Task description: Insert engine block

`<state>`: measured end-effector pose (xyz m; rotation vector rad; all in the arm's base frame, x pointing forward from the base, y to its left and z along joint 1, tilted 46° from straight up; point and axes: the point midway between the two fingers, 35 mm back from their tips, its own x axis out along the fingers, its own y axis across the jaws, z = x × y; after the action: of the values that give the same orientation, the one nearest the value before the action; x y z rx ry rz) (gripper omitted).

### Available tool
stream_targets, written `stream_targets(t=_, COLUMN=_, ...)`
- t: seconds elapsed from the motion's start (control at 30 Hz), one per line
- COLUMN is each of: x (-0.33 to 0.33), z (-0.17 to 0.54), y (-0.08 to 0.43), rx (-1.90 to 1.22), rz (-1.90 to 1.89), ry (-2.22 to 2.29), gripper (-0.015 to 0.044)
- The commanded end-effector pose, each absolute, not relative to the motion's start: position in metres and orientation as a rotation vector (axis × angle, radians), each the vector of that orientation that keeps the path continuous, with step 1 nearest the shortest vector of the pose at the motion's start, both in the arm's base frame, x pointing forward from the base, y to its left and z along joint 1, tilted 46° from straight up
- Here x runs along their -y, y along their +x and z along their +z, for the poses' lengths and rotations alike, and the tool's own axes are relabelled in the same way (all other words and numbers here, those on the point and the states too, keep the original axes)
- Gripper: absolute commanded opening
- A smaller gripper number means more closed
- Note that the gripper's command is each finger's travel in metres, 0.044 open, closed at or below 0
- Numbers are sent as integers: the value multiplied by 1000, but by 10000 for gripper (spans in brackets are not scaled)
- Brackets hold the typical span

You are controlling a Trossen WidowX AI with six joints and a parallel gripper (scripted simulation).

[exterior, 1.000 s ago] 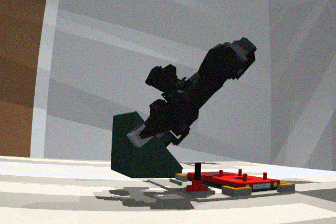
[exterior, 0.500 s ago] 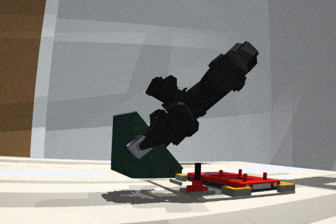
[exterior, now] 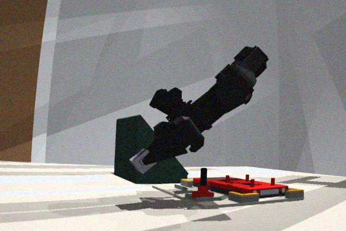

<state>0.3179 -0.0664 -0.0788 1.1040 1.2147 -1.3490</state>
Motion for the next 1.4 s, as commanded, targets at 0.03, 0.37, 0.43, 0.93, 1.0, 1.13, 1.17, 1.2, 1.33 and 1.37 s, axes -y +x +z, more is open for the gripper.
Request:
stream_targets(t=0.03, x=60, z=-86, y=315, rx=-1223, rz=-1355, ry=1102, gripper=0)
stream_targets(t=0.37, x=51, z=-95, y=314, rx=-1224, rz=-1355, ry=1103, gripper=0)
stream_targets(t=0.43, x=49, z=-97, y=314, rx=-1224, rz=-1355, ry=1103, gripper=0)
stream_targets(t=0.93, x=35, z=-110, y=312, rx=-1225, rz=-1355, ry=1103, gripper=0)
stream_targets(t=1.0, x=34, z=-112, y=312, rx=-1225, rz=-1355, ry=1103, gripper=0)
stream_targets(t=1.13, x=30, z=-115, y=312, rx=-1225, rz=-1355, ry=1103, gripper=0)
stream_targets(t=1.17, x=29, z=-116, y=312, rx=-1225, rz=-1355, ry=1103, gripper=0)
stream_targets(t=1.2, x=28, z=-117, y=312, rx=-1225, rz=-1355, ry=1103, gripper=0)
stream_targets(t=1.33, x=27, z=-118, y=312, rx=-1225, rz=-1354, ry=1103, gripper=0)
stream_targets(t=1.37, x=31, z=-115, y=313, rx=-1225, rz=-1354, ry=1103, gripper=0)
